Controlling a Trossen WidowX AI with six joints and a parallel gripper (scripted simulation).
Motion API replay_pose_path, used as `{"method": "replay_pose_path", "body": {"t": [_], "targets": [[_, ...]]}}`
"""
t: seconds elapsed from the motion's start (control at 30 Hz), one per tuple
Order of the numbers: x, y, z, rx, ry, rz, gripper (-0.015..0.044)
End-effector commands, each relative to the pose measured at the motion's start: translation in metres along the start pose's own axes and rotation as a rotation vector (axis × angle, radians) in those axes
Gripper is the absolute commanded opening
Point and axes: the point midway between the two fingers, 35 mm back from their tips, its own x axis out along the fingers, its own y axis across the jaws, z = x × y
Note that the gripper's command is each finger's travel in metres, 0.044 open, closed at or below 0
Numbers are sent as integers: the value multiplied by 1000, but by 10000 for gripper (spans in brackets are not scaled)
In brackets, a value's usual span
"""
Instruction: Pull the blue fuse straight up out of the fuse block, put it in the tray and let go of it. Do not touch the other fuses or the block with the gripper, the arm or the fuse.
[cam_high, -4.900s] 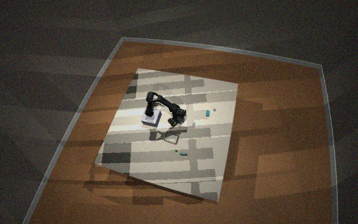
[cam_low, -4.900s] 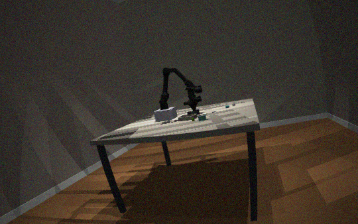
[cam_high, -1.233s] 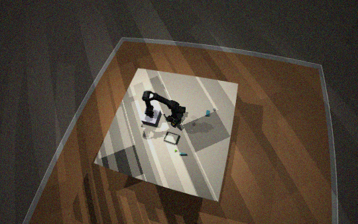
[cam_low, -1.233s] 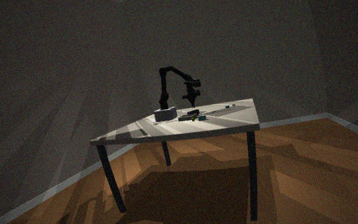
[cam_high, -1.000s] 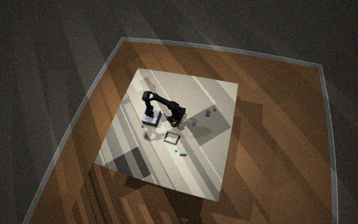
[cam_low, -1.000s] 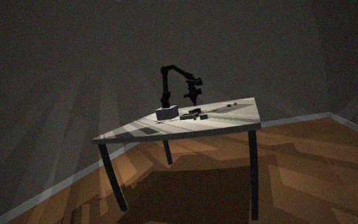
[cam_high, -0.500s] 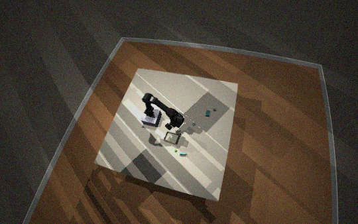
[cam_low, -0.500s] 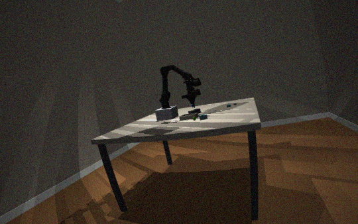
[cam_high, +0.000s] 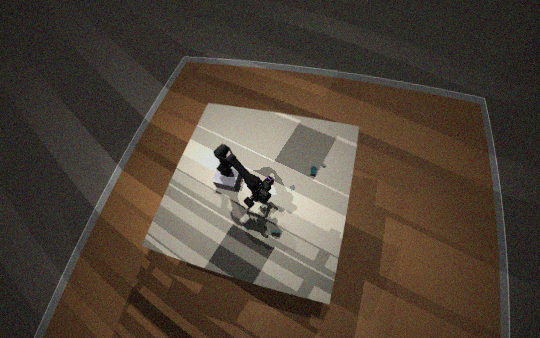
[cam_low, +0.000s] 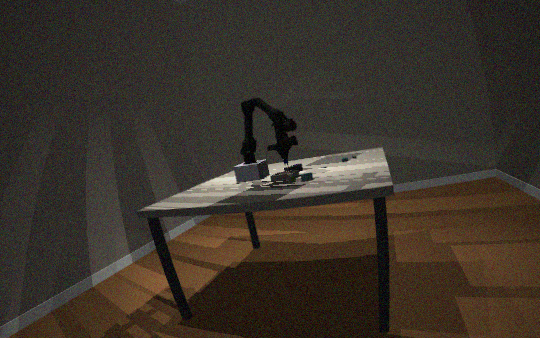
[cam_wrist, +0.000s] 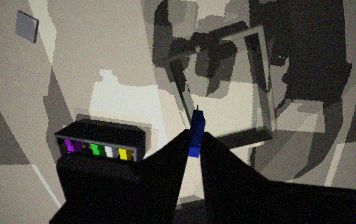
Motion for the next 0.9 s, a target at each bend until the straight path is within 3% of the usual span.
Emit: {"method": "replay_pose_path", "body": {"t": [0.0,0.87], "targets": [[-1,-20,7,-3,-4,5,0],[30,-34,9,-3,-4,3,0]]}}
